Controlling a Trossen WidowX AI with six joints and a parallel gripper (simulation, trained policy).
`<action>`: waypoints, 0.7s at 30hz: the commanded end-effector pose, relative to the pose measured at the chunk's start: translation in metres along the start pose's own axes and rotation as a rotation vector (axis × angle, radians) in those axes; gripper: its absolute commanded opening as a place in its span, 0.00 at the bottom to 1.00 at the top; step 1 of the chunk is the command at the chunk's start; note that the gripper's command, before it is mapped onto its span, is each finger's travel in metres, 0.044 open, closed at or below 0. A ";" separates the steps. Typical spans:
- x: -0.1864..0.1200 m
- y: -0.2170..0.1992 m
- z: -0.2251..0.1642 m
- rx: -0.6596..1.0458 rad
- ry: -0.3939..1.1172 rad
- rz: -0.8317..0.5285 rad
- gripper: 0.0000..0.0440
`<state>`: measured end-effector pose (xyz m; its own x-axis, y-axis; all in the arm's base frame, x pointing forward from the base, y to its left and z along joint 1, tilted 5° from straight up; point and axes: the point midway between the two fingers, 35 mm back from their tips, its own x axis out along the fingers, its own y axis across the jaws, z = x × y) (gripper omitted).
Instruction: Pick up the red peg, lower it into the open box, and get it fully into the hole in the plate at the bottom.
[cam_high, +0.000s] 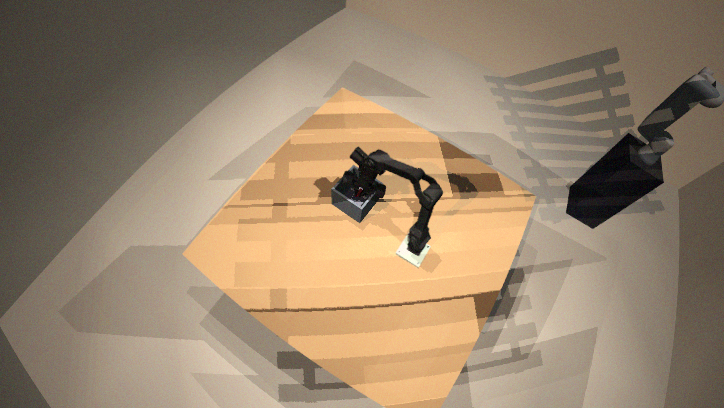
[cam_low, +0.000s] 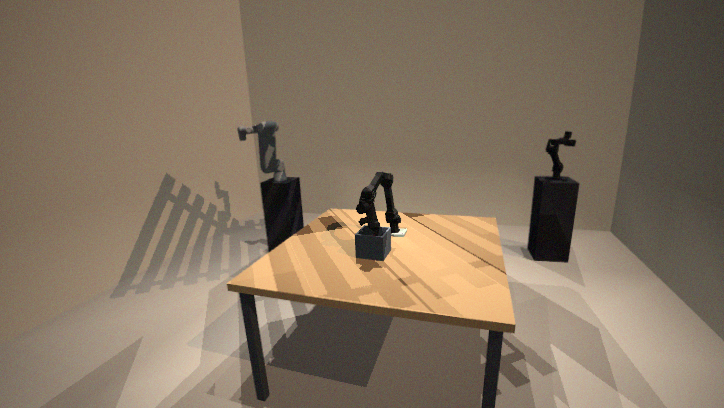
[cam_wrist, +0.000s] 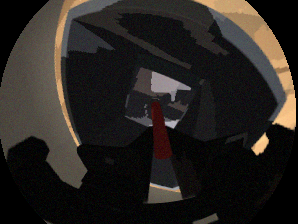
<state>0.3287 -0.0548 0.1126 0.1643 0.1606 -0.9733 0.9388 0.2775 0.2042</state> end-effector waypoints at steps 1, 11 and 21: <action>0.009 0.000 0.000 -0.021 0.011 -0.009 0.00; 0.024 -0.008 0.003 -0.049 0.018 -0.068 0.33; 0.012 -0.006 0.013 -0.044 0.044 -0.065 0.31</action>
<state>0.3265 -0.0616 0.1060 0.1029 0.1613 -0.9815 0.9307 0.3327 0.1522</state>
